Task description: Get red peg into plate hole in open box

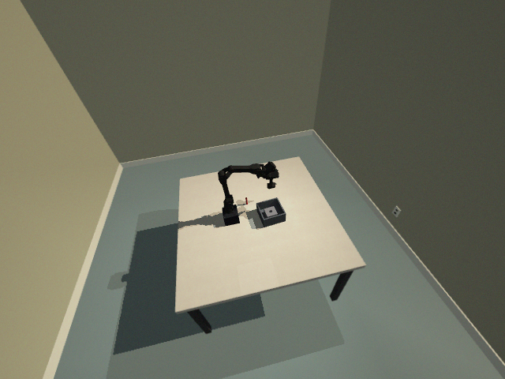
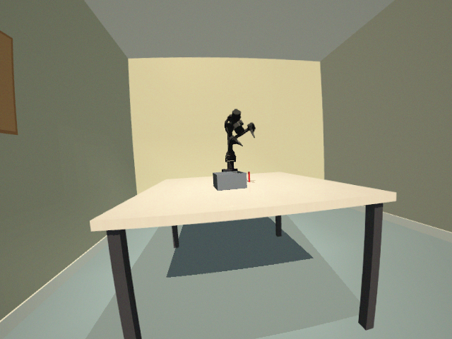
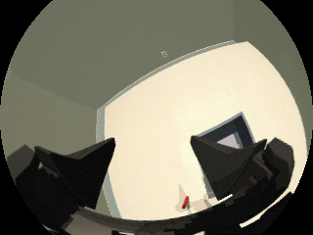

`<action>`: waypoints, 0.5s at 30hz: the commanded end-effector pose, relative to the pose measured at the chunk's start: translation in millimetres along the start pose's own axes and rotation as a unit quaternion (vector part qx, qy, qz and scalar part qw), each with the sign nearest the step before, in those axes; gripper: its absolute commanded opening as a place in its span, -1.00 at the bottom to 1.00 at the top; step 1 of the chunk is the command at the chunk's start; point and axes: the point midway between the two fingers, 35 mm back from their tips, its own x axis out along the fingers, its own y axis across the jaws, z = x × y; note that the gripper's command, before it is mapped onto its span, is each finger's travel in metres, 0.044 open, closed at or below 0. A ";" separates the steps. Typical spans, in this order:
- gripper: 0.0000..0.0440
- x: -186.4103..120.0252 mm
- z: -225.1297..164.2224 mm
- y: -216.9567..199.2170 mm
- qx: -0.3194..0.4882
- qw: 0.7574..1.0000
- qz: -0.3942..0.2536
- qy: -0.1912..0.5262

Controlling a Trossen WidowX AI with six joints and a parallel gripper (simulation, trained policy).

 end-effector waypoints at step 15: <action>1.00 -14.8 -146.2 -14.3 0.141 0.954 -0.201 0.171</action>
